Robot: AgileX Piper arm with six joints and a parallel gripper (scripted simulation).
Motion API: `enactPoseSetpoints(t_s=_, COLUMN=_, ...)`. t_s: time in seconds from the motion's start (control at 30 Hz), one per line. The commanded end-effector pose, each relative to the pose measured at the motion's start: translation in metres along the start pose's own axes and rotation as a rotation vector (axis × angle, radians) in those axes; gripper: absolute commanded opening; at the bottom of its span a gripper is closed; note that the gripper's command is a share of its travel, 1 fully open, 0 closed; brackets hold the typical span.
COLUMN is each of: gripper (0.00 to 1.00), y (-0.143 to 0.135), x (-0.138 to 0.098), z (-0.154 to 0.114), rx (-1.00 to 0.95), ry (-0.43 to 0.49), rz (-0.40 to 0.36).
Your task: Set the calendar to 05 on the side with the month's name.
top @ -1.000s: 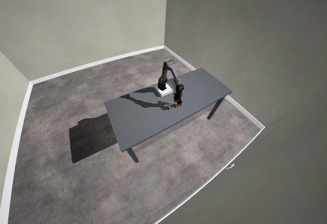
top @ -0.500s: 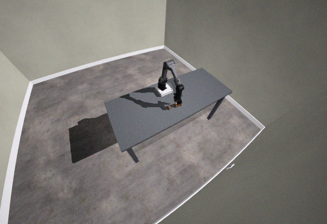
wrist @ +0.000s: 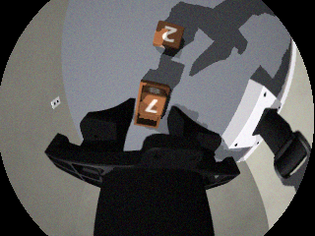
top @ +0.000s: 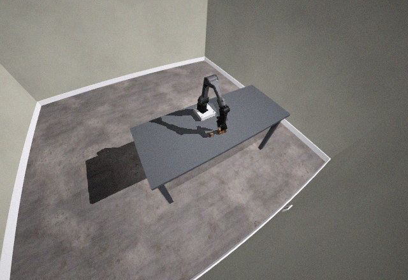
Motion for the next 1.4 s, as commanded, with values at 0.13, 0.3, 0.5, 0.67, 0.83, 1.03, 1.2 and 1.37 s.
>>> enactPoseSetpoints(t_s=0.13, gripper=0.63, y=-0.001, x=0.003, z=0.000, rx=-0.001, ry=-0.001, rz=-0.003)
enactPoseSetpoints(t_s=0.3, gripper=0.63, y=-0.001, x=0.006, z=0.000, rx=-0.001, ry=-0.001, rz=-0.003)
enactPoseSetpoints(t_s=0.5, gripper=0.63, y=-0.001, x=0.016, z=0.000, rx=-0.001, ry=-0.001, rz=-0.003)
enactPoseSetpoints(t_s=0.67, gripper=0.63, y=-0.001, x=0.025, z=0.000, rx=-0.001, ry=-0.001, rz=-0.003)
enactPoseSetpoints(t_s=0.83, gripper=0.63, y=0.000, x=0.028, z=0.000, rx=-0.001, ry=-0.001, rz=0.000)
enactPoseSetpoints(t_s=1.03, gripper=0.63, y=-0.001, x=0.030, z=0.000, rx=0.000, ry=-0.001, rz=0.000)
enactPoseSetpoints(t_s=1.2, gripper=0.63, y=-0.001, x=0.030, z=0.000, rx=0.000, ry=-0.001, rz=-0.001)
enactPoseSetpoints(t_s=1.37, gripper=0.63, y=-0.001, x=0.030, z=0.000, rx=0.000, ry=-0.001, rz=-0.001)
Point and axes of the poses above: the point where the finger pads meet when closed, its own x axis out along the fingers, its own y axis across the jaws, z = x × y, the point moved 4 cm from there along -x, back along the fingers
